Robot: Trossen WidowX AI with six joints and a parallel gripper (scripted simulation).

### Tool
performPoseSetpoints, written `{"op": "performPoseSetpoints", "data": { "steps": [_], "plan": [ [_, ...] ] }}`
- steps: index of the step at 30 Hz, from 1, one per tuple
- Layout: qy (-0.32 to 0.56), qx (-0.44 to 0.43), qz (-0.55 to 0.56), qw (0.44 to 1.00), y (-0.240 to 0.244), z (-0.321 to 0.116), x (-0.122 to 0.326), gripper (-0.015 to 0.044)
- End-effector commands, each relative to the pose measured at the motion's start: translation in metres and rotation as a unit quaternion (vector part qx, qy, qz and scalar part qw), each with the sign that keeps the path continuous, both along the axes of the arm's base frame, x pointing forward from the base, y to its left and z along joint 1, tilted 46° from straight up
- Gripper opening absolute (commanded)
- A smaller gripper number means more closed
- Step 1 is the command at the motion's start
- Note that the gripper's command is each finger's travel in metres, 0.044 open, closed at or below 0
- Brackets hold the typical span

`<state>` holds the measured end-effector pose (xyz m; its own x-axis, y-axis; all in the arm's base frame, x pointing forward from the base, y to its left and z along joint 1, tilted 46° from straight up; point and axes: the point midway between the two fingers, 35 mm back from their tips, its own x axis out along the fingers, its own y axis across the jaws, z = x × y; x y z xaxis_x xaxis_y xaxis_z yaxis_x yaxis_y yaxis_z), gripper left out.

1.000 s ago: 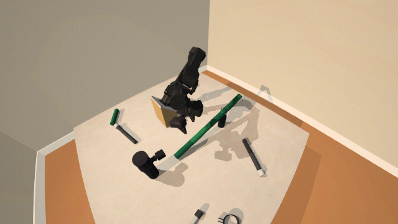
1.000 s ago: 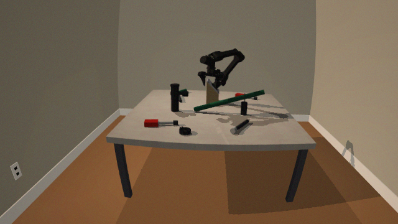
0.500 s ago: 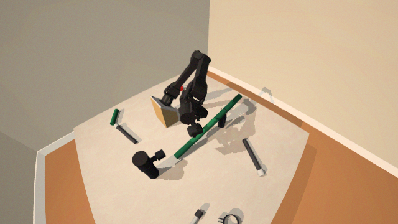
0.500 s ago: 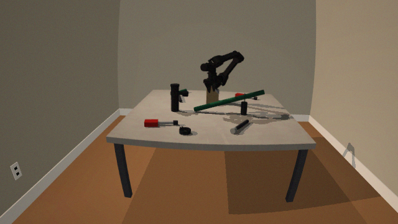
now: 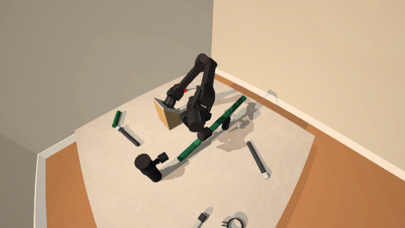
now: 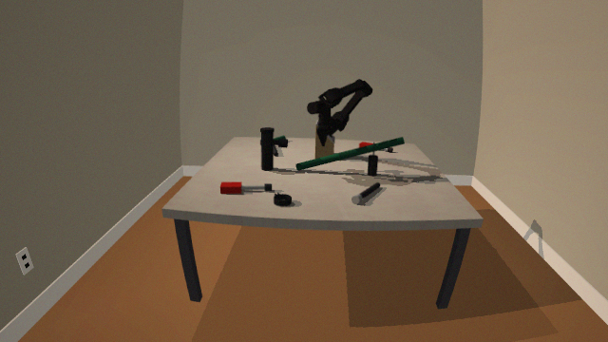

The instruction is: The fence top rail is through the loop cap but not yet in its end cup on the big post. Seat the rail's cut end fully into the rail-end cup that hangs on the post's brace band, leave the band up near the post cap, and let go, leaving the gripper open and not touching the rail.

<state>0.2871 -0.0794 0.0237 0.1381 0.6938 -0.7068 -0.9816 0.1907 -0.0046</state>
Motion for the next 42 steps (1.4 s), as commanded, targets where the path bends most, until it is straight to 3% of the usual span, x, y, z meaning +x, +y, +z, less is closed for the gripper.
{"op": "performPoseSetpoints", "data": {
  "steps": [1, 42],
  "plan": [
    [-0.001, 0.0, 0.005, 1.0, 0.015, -0.015, 0.003, 0.044],
    [-0.001, 0.001, 0.005, 1.0, 0.061, -0.062, 0.012, 0.044]
  ]
}}
